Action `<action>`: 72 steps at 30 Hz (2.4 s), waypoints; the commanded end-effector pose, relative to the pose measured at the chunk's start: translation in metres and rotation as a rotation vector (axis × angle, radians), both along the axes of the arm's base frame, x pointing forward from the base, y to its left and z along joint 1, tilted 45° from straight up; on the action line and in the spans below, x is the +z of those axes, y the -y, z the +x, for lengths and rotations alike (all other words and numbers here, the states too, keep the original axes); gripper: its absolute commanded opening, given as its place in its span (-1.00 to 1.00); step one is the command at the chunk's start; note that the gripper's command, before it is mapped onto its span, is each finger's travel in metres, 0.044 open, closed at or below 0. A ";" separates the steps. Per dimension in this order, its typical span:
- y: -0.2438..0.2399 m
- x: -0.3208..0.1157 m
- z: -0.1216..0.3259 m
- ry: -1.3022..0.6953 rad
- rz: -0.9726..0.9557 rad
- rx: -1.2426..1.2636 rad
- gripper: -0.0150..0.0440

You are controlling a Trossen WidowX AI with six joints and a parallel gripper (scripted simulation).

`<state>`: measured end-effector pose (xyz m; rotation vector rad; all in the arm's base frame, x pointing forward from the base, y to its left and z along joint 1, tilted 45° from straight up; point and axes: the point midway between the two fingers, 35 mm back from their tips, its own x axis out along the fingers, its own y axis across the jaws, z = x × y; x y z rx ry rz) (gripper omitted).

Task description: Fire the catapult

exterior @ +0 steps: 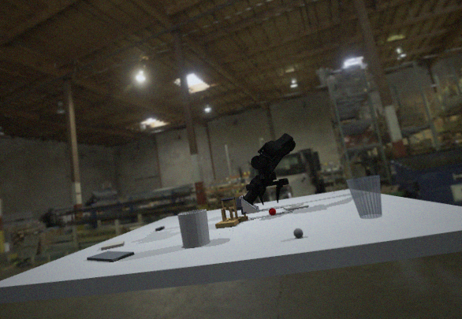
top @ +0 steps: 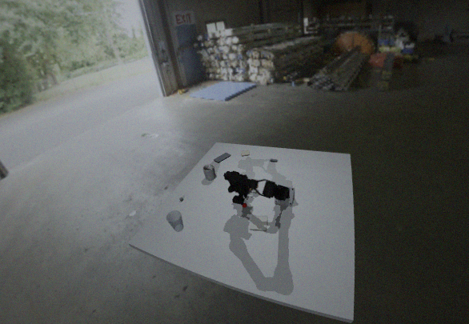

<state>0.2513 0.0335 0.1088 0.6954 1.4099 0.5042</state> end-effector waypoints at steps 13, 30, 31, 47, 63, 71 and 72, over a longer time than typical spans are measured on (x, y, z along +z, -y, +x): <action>-0.017 -0.016 0.003 -0.001 0.003 -0.003 0.53; -0.031 -0.029 0.004 0.000 0.006 -0.003 0.17; -0.031 -0.029 0.004 0.000 0.006 -0.003 0.08; -0.001 -0.006 0.007 -0.001 -0.009 -0.004 -0.49; 0.058 0.050 -0.007 -0.005 -0.003 -0.005 -0.49; 0.072 0.042 -0.008 -0.042 -0.002 0.004 -0.49; 0.075 0.038 -0.007 -0.053 -0.002 0.007 -0.49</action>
